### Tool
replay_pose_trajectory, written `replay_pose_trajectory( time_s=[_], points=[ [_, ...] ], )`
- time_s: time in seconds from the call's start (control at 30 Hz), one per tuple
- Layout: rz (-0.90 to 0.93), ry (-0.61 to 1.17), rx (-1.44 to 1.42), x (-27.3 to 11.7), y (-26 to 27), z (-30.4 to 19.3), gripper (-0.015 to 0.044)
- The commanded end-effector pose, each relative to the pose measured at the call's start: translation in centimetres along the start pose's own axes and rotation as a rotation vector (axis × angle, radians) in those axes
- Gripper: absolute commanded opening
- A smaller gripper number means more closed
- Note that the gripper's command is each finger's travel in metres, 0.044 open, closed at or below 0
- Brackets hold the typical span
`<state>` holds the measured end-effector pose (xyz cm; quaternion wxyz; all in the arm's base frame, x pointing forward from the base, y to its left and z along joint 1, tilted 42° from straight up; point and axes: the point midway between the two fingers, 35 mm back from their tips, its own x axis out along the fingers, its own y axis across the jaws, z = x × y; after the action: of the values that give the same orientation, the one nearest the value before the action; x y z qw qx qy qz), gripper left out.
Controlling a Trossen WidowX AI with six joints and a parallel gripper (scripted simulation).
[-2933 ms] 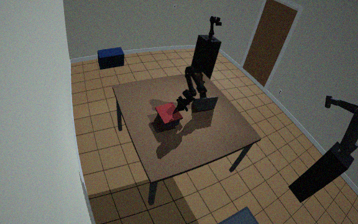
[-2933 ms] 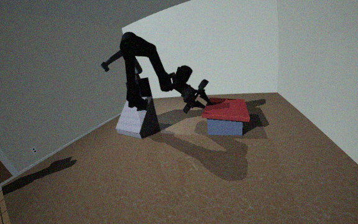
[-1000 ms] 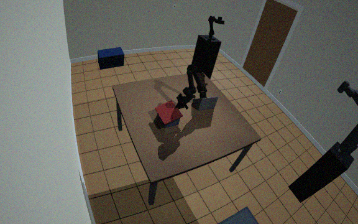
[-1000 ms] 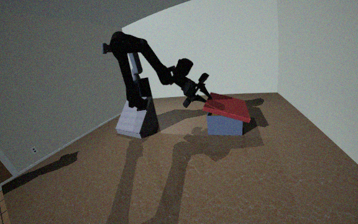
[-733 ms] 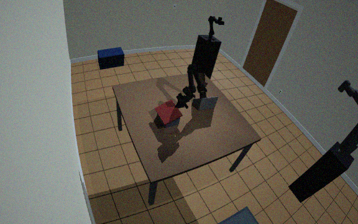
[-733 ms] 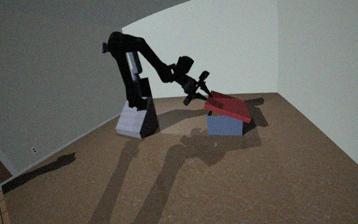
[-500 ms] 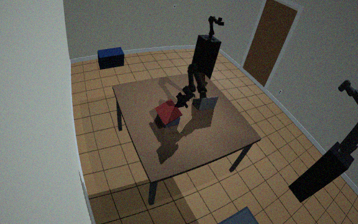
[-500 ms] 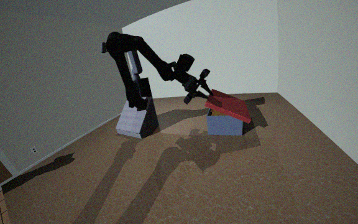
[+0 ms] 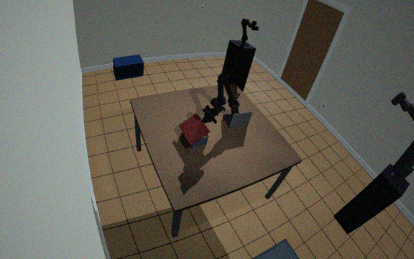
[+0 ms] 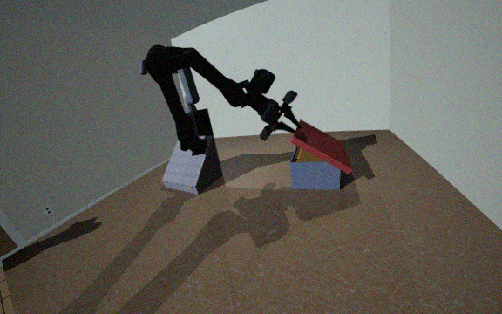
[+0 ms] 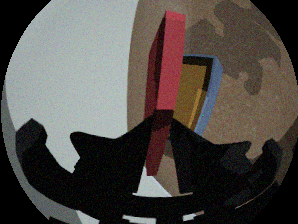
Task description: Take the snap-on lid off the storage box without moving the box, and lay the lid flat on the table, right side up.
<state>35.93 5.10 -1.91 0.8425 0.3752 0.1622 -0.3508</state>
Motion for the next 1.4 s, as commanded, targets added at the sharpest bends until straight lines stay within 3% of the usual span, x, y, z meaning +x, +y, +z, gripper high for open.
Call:
replay_pose_trajectory(
  time_s=[0.0, 1.37],
  points=[
    [0.012, 0.000, 0.008, -0.2, 1.3, 0.0, 0.0000],
    [0.012, 0.001, 0.010, -2.3, 6.6, 0.0, 0.0000]
  ],
)
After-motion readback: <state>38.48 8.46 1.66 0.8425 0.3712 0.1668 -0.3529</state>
